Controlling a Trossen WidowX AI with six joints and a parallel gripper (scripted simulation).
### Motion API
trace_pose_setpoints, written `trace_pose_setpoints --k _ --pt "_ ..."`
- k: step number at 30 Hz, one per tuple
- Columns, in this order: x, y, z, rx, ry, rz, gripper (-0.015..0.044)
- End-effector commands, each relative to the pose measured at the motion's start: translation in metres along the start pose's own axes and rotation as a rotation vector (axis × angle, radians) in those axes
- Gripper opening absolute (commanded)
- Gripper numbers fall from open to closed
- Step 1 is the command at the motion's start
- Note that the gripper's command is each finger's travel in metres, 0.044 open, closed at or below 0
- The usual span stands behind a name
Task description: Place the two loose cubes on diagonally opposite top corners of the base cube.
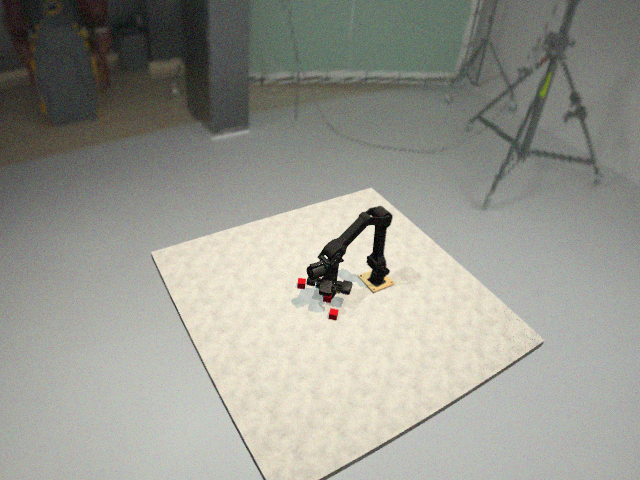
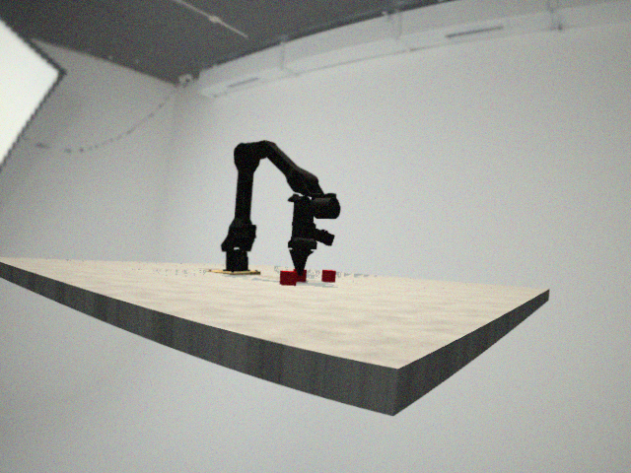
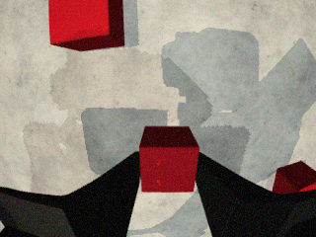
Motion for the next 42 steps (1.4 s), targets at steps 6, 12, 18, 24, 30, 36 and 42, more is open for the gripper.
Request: trace_pose_setpoints --k 6,12,18,24,30,36,42 --pt "0.001 -0.007 -0.001 0.001 -0.006 -0.003 0.0105" --pt "0.003 -0.025 -0.003 0.001 -0.006 -0.004 0.0105" --pt "0.004 -0.044 -0.004 0.001 -0.006 -0.004 0.0105" --pt "0.004 -0.063 -0.004 0.001 -0.006 -0.004 0.0105" --pt "0.003 -0.082 -0.003 0.001 -0.006 -0.004 0.0105" --pt "0.001 -0.102 -0.001 0.001 -0.006 -0.004 0.0105" --pt "0.001 -0.109 0.0 0.001 0.014 -0.004 0.0105"
Point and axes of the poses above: the point midway between the two fingers, 35 mm back from their tips, its own y axis out along the fingers, its own z axis across the jaws, x = y × z, the point moved 10 cm from there along -y, back along the fingers
